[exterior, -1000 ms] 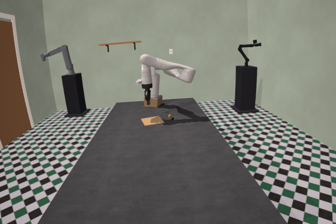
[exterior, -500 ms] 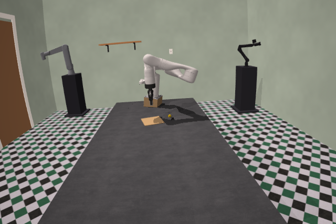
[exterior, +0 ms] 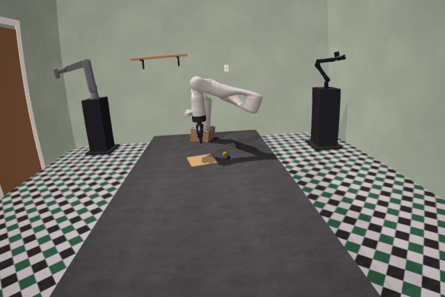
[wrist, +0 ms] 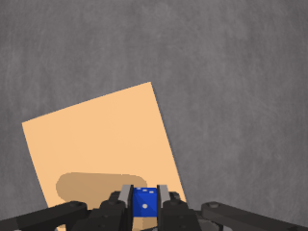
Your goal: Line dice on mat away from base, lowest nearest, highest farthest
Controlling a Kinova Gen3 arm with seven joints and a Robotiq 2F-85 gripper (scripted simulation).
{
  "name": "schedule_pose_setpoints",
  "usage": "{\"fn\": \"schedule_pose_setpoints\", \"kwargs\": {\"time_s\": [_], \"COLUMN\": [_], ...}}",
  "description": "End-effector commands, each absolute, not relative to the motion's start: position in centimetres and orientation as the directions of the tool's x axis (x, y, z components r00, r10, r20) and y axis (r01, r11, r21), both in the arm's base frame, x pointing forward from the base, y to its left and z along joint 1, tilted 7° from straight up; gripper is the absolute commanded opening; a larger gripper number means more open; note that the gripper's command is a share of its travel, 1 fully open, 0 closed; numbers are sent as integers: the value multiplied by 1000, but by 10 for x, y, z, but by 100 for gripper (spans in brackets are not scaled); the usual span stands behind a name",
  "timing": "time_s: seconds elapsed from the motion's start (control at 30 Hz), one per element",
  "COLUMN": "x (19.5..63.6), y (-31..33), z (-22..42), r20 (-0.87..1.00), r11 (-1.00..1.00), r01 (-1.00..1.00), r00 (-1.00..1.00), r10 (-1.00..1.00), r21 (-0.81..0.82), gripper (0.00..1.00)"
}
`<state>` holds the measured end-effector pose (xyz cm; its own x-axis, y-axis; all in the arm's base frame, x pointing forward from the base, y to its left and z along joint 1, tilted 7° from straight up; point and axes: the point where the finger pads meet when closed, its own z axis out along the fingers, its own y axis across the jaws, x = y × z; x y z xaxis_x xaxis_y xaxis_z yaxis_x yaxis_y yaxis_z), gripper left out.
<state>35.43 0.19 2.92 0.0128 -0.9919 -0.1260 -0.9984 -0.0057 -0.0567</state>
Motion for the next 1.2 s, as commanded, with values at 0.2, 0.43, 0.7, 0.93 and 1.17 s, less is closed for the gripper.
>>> {"fn": "schedule_pose_setpoints", "kwargs": {"time_s": [0.2,0.43,0.7,0.93,1.17], "x": [352,353,354,354,354], "y": [7,9,10,10,10], "z": [-13,-32,-41,-41,-41], "r20": [-121,-121,-121,-121,-121], "r11": [-9,-9,-9,-9,-9], "r01": [-999,-999,-999,-999,-999], "r00": [14,14,14,14,14], "r10": [-993,-993,-993,-993,-993], "r21": [-44,-44,-44,-44,-44], "gripper": [11,11,11,11,11]}}
